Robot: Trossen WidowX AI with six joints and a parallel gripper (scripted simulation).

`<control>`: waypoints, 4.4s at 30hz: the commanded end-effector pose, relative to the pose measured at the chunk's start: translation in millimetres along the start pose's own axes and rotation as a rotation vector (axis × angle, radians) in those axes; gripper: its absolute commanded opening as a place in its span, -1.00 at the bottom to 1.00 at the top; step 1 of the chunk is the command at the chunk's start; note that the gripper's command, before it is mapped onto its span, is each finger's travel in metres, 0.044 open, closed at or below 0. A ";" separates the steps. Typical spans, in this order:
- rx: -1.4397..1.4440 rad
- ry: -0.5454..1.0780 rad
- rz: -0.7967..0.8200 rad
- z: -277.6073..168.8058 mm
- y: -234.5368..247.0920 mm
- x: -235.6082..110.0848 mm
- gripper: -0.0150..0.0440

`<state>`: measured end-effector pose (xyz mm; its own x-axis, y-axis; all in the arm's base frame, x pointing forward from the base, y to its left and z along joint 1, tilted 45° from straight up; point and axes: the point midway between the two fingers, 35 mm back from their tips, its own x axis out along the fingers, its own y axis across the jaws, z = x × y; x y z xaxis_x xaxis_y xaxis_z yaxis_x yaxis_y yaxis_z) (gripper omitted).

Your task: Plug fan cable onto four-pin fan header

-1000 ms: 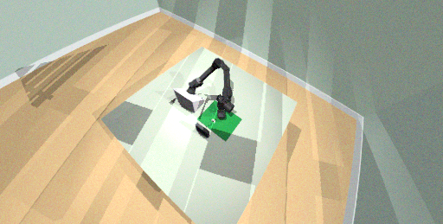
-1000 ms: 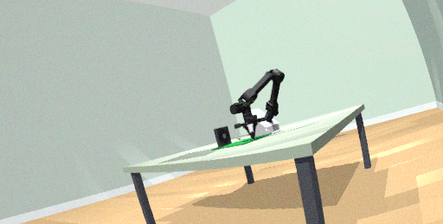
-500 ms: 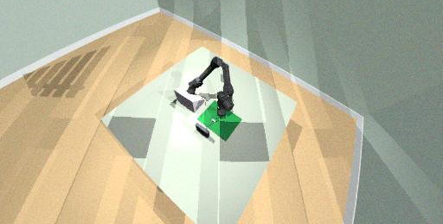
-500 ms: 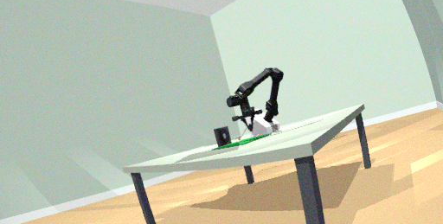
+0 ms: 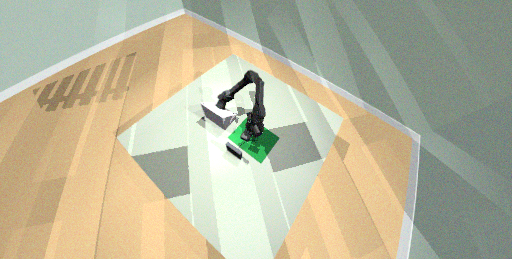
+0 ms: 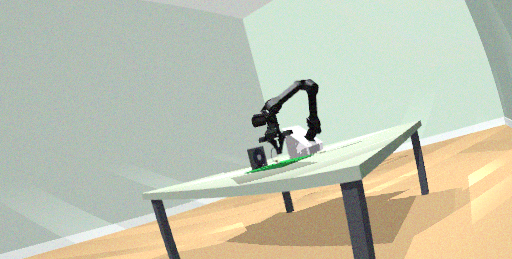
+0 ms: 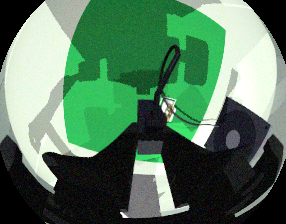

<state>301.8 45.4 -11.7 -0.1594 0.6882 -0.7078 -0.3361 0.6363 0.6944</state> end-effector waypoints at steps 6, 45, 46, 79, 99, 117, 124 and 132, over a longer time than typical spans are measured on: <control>0.226 -0.004 -0.005 -7.2 -32.3 -0.7 -0.49; 0.217 -0.004 -0.005 -14.2 -31.6 11.0 -0.49; 0.217 -0.004 -0.005 -14.2 -31.5 17.7 -0.49; 0.230 -0.004 -0.004 -11.7 -30.4 21.4 -0.49; 0.232 -0.004 -0.004 -13.1 -30.2 26.0 -0.49; 0.232 -0.004 -0.004 -13.0 -30.1 32.9 -0.49; 0.232 -0.004 -0.003 -13.0 -30.1 37.7 -0.49; 0.232 -0.004 -0.003 -13.0 -30.0 42.7 -0.49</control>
<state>293.7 48.2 -62.1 -0.1536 0.6869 -0.7104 -0.1178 0.7011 0.7033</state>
